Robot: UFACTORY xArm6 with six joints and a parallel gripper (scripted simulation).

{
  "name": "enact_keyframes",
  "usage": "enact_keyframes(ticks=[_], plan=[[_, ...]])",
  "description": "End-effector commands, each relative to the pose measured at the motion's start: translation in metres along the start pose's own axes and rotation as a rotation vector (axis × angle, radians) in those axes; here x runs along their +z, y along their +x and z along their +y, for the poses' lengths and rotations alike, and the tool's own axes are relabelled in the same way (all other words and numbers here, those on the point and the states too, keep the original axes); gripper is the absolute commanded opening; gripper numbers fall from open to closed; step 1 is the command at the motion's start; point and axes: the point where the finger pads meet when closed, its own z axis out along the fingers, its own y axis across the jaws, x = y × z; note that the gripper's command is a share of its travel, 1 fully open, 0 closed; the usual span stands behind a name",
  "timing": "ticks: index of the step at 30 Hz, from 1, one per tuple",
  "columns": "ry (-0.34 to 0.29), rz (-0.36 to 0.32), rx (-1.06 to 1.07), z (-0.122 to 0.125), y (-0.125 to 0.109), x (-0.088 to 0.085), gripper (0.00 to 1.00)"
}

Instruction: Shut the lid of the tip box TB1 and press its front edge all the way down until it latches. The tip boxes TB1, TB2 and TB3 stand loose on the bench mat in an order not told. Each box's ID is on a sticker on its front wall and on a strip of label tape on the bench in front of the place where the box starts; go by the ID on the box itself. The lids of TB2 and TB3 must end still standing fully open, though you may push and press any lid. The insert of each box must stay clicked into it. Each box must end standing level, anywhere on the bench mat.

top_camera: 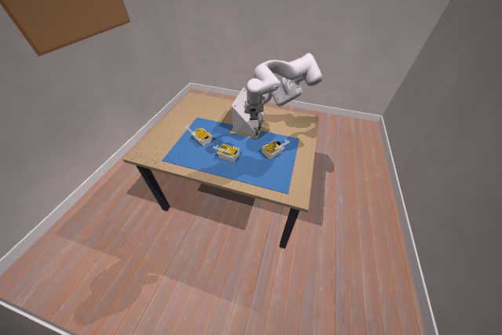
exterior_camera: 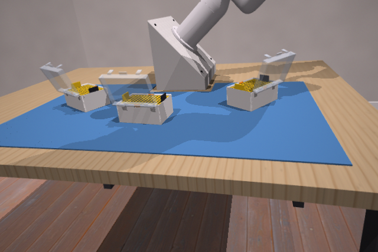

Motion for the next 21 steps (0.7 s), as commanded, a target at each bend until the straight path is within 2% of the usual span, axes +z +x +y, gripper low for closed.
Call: enact_keyframes(ticks=[1, 5, 8, 21], plan=[[0.032, 0.047, 0.155, 0.018, -0.003, 0.004, 0.00], [0.066, 0.079, 0.280, 0.030, -0.007, 0.008, 0.00], [0.073, 0.086, 0.307, 0.030, -0.007, 0.008, 0.00], [0.205, 0.173, 0.710, 0.075, -0.022, 0.025, 0.00]])
